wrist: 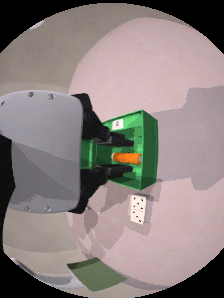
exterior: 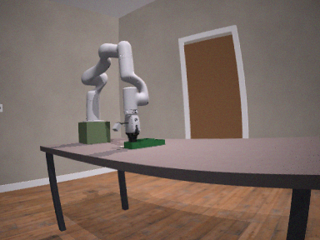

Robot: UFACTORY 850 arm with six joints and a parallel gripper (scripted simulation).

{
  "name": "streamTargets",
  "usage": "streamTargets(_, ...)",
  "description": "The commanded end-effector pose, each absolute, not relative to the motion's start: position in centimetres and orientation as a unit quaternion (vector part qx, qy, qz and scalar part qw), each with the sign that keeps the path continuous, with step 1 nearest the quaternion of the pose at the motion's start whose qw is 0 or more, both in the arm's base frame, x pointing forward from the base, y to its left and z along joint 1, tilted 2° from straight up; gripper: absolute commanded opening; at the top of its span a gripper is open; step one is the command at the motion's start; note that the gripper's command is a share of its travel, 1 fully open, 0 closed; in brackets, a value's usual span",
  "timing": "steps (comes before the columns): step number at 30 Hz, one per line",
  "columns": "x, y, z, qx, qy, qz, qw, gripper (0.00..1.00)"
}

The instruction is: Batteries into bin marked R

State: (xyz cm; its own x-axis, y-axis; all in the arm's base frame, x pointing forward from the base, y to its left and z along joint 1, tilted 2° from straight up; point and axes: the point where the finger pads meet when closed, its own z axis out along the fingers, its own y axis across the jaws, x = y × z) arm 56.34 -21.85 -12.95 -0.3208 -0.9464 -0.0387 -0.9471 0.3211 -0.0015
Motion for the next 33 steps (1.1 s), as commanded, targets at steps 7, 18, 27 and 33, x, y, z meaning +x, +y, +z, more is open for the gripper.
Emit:
streamTargets(7,56.4,-21.9,-12.3,-0.583,0.813,0.010,0.017,0.28)
streamTargets(18,56.4,-22.0,-11.1,-0.583,0.813,0.010,0.017,0.28)
streamTargets(27,56.4,-22.0,-9.9,-0.583,0.813,0.010,0.017,0.28)
streamTargets(33,56.4,-22.1,-7.9,-0.583,0.813,0.010,0.017,0.28)
